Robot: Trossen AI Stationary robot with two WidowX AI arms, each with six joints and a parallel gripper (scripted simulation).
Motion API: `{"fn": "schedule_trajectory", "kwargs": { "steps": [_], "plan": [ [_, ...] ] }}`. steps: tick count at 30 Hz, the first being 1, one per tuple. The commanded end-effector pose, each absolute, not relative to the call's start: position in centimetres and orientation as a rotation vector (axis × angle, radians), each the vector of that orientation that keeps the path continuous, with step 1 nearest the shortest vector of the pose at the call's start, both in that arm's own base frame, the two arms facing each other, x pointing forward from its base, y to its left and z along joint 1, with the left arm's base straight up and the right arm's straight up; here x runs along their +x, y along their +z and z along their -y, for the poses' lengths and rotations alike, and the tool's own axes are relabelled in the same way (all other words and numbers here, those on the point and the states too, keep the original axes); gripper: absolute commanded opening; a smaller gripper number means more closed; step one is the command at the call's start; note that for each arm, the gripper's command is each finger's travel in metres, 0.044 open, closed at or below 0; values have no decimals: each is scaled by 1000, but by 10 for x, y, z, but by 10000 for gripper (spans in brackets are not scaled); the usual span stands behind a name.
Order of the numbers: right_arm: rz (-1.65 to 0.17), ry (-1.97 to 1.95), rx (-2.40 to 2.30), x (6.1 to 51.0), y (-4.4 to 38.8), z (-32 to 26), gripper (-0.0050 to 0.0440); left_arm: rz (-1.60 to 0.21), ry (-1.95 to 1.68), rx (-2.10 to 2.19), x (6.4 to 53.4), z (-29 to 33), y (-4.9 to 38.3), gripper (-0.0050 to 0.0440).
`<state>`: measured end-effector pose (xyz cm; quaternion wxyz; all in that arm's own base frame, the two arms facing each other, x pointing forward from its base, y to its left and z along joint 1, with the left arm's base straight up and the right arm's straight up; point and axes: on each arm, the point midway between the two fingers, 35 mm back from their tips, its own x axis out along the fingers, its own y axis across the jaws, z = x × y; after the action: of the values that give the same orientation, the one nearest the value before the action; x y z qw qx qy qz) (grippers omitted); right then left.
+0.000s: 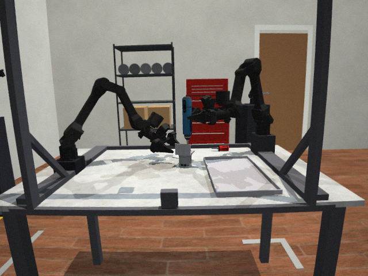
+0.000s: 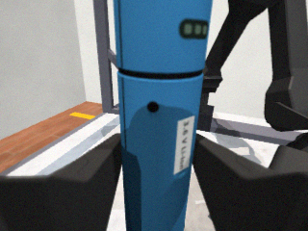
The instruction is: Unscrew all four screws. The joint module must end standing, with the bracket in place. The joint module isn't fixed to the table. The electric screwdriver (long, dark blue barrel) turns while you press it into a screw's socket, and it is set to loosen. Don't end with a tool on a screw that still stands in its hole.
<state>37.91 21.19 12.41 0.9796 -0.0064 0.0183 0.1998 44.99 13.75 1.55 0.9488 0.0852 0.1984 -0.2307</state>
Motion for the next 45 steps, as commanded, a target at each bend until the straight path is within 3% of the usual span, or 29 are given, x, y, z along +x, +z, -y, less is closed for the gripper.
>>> {"fn": "schedule_trajectory", "kwargs": {
  "steps": [1, 28, 39, 45],
  "plan": [
    [-16, 396, -5, 381, 133, -211, 160, -394, -507, 221, 459, -143, 41, 400],
    [-16, 396, -5, 381, 133, -211, 160, -454, -769, 257, 462, -110, 88, 400],
    [-16, 396, -5, 381, 133, -211, 160, -484, -807, 231, 473, -89, 73, 136],
    [-16, 396, -5, 381, 133, -211, 160, -482, -807, 231, 487, -73, 61, 100]
  ]
}}
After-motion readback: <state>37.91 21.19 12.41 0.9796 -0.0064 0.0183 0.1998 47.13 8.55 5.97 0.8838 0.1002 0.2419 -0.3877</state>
